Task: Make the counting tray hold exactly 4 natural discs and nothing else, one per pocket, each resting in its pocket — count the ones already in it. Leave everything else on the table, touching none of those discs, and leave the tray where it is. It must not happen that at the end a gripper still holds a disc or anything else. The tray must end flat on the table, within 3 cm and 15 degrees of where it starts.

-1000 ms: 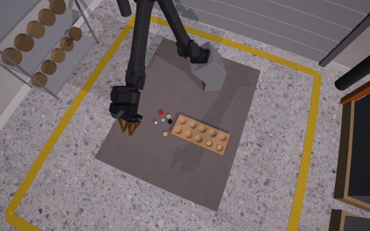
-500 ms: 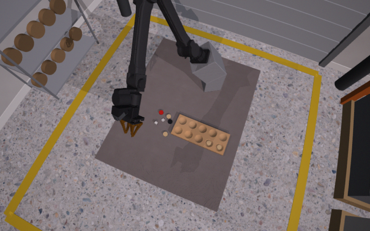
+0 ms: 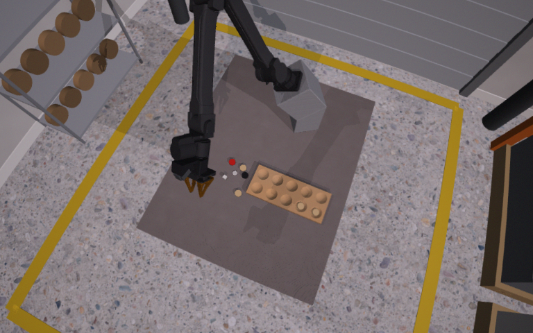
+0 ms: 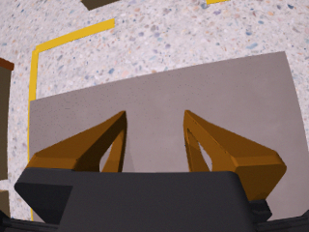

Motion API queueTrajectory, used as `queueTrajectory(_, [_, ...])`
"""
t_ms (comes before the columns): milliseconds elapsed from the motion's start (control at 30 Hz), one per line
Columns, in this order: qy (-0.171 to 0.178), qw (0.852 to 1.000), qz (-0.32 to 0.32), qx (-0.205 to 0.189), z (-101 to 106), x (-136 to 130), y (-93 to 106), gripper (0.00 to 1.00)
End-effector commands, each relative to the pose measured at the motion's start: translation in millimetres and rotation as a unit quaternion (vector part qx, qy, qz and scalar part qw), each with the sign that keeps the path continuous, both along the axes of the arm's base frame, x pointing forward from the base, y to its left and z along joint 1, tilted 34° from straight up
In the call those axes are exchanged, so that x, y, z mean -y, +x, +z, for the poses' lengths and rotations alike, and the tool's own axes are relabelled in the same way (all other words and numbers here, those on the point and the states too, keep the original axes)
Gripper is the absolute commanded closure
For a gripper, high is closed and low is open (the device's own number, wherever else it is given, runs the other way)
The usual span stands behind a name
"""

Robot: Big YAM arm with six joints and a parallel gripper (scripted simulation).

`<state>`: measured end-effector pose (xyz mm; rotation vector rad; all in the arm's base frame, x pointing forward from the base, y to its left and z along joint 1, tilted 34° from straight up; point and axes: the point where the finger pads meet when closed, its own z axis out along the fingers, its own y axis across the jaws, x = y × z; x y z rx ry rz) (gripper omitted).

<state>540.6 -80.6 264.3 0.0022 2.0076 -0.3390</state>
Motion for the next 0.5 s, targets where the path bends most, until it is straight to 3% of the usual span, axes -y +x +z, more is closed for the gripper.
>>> queueTrajectory(0, [-0.016,0.998,0.015,0.061,61,-10,9.9,0.55])
queueTrajectory(100, [-0.016,0.998,0.013,0.058,58,-8,8.6,0.55])
queueTrajectory(200, [-0.014,0.999,0.013,0.032,34,-8,13.2,0.55])
queueTrajectory(267, [-0.013,0.999,0.013,0.027,29,-8,11.3,0.55])
queueTrajectory(467, [-0.014,0.999,0.013,0.037,39,-8,8.1,0.55])
